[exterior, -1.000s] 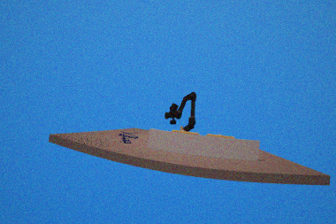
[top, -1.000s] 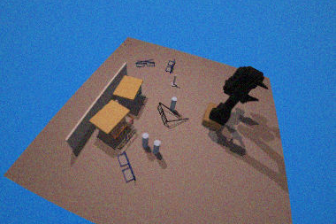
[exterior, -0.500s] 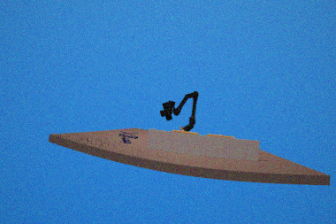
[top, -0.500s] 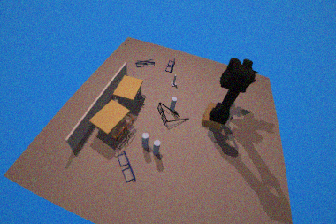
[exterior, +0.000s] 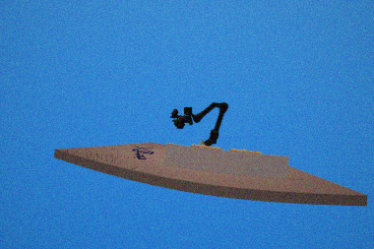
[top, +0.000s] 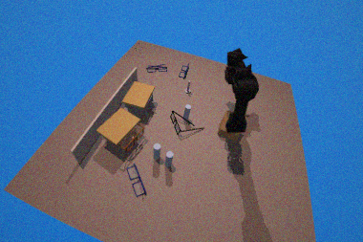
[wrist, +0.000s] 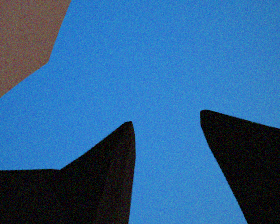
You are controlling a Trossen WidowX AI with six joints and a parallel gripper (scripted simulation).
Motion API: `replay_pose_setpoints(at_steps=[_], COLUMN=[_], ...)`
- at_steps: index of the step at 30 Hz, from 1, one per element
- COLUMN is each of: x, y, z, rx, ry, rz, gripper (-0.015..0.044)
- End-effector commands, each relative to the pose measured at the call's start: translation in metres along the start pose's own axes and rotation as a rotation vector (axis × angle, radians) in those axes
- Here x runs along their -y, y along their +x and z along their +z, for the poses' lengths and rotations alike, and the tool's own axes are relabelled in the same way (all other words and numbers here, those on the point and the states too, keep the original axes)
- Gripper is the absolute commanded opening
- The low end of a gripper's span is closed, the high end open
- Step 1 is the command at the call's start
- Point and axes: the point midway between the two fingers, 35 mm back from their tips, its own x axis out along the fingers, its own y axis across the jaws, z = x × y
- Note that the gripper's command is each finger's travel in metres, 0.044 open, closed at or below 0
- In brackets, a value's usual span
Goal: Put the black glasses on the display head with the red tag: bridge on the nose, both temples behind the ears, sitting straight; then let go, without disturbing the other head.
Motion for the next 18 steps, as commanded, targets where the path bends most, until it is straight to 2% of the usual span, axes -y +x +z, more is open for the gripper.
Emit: replay_pose_setpoints(at_steps=[1,18], x=[0.023,0.067], y=[-0.014,-0.097], z=[0.019,0.098], rx=[0.101,0.479], ry=[-0.084,-0.403], rz=[-0.065,-0.245], gripper=[0.0200,0.0200])
